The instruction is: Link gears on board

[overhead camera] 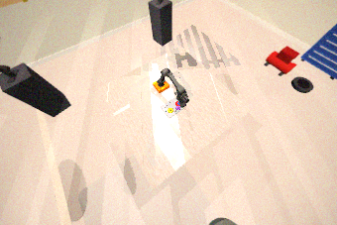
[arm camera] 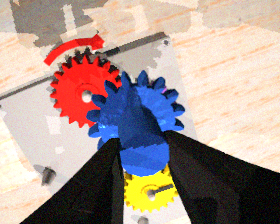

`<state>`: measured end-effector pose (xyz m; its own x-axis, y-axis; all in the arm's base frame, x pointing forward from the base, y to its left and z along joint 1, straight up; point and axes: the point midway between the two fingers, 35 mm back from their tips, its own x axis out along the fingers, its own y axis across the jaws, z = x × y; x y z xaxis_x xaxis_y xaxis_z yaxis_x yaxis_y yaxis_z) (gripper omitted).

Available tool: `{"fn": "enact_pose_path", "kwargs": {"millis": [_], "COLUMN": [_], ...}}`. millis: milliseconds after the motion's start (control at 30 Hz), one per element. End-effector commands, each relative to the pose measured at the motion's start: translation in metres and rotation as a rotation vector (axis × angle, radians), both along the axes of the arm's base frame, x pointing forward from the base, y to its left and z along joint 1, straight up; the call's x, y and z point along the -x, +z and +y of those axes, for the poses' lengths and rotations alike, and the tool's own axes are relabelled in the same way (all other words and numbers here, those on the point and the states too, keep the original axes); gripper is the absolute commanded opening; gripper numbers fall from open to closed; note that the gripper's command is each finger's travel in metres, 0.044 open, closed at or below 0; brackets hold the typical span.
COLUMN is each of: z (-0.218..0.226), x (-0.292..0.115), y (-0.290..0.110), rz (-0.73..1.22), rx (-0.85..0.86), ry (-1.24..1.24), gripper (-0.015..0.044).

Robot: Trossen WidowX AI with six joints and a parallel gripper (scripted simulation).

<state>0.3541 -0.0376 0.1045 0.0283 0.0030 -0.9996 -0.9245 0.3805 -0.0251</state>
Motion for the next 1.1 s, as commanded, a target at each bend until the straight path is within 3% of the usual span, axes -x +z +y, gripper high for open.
{"fn": "enact_pose_path", "kwargs": {"millis": [0, 733, 1067], "z": [-0.011, -0.075, -0.078], "x": [-0.004, -0.010, -0.010], "y": [-0.002, -0.023, -0.023], "rz": [-0.007, -0.007, -0.007], "rx": [0.006, 0.014, 0.016], "ry": [0.004, 0.023, 0.065], "gripper": [0.0000, 0.0000, 0.0000]}}
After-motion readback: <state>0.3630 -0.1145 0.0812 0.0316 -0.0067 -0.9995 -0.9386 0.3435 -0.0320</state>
